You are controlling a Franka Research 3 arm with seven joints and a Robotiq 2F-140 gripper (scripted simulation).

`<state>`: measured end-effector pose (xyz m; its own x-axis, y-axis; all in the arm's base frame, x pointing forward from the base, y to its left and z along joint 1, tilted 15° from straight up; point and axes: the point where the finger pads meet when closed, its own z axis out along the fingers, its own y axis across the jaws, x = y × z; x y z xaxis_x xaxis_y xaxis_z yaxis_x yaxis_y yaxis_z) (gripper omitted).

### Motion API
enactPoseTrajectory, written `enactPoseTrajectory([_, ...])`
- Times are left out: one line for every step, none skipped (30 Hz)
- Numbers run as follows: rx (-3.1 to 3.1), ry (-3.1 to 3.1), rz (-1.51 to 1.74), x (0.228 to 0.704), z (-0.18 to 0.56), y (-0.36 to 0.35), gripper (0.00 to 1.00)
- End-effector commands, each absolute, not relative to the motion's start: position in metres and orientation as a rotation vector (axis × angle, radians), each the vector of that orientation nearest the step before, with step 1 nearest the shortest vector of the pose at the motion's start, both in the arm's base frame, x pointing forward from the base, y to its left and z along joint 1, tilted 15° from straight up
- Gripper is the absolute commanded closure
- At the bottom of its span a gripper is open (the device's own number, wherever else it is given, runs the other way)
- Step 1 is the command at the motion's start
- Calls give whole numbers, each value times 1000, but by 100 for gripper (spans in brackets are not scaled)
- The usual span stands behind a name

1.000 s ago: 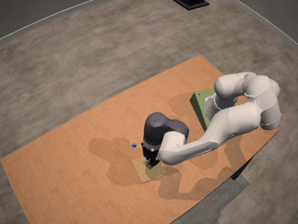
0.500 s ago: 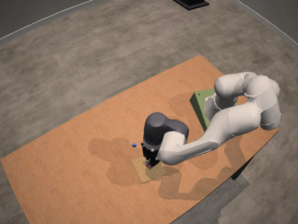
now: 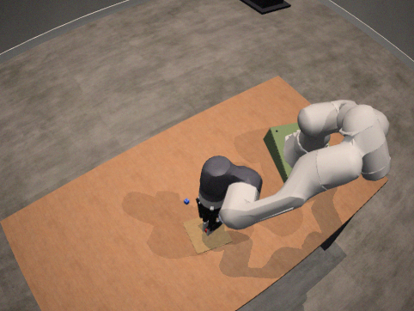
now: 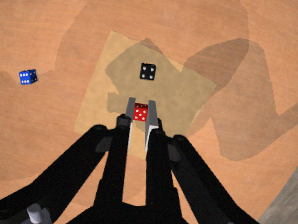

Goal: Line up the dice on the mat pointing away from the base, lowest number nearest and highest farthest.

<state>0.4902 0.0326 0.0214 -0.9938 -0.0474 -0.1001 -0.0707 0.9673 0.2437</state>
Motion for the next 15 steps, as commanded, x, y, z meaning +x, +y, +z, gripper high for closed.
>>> enactPoseTrajectory([-99, 3017, 379, 492, 22, 32, 93])
enactPoseTrajectory([-100, 3017, 379, 492, 22, 32, 93])
enactPoseTrajectory([-101, 3017, 379, 492, 22, 32, 93])
enactPoseTrajectory([-101, 3017, 379, 492, 22, 32, 93])
enactPoseTrajectory([-102, 3017, 379, 492, 22, 32, 93])
enactPoseTrajectory([-103, 3017, 378, 492, 22, 32, 93])
enactPoseTrajectory([-103, 3017, 378, 492, 22, 33, 93])
enactPoseTrajectory([-104, 3017, 378, 492, 22, 33, 93])
enactPoseTrajectory([-104, 3017, 378, 492, 22, 33, 93])
enactPoseTrajectory([-104, 3017, 378, 492, 22, 33, 93])
enactPoseTrajectory([-104, 3017, 378, 492, 22, 33, 93])
enactPoseTrajectory([-104, 3017, 378, 492, 22, 33, 93])
enactPoseTrajectory([-105, 3017, 378, 492, 22, 33, 93])
enactPoseTrajectory([-105, 3016, 378, 492, 22, 33, 93])
enactPoseTrajectory([-105, 3016, 378, 492, 22, 33, 93])
